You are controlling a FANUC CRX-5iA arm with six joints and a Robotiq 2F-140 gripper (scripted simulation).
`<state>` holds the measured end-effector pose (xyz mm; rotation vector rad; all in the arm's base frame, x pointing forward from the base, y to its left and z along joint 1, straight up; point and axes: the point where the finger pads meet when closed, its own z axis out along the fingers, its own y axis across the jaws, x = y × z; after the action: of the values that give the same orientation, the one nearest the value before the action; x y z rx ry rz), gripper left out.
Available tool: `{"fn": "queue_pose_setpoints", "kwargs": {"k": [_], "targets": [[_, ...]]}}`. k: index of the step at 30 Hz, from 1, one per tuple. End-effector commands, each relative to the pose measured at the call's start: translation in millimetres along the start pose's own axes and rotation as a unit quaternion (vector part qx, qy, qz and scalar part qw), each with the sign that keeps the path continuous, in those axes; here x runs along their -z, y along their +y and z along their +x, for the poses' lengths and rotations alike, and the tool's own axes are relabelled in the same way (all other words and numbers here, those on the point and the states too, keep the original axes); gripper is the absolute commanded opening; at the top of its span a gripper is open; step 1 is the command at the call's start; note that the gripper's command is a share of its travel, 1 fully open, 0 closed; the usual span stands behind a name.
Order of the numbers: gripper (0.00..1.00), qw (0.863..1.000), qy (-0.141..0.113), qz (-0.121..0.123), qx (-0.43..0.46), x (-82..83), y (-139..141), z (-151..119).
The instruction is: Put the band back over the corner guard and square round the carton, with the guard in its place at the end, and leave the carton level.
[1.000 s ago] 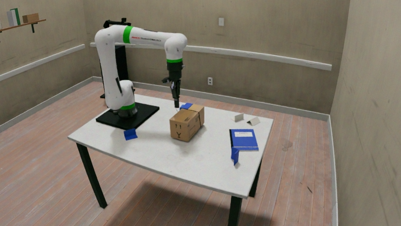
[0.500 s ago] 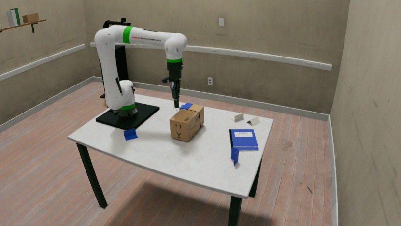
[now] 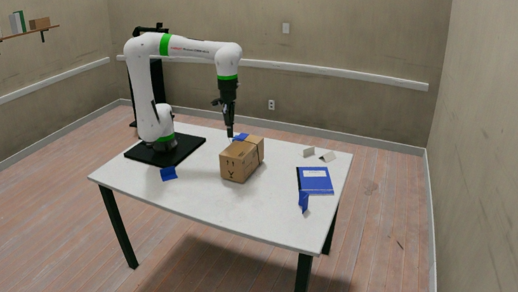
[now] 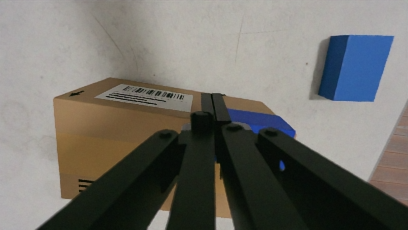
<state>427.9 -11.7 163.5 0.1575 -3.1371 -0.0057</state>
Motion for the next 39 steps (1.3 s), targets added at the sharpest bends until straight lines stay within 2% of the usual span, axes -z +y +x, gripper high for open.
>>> {"fn": "queue_pose_setpoints", "kwargs": {"k": [1, 15, 39], "targets": [[0.10, 1.000, -0.001, 0.000, 0.000, 0.7, 3, -1], [0.10, 1.000, -0.001, 0.000, 0.000, 0.7, 35, -7], [0.10, 1.000, -0.001, 0.000, 0.000, 0.7, 48, -9]]}}
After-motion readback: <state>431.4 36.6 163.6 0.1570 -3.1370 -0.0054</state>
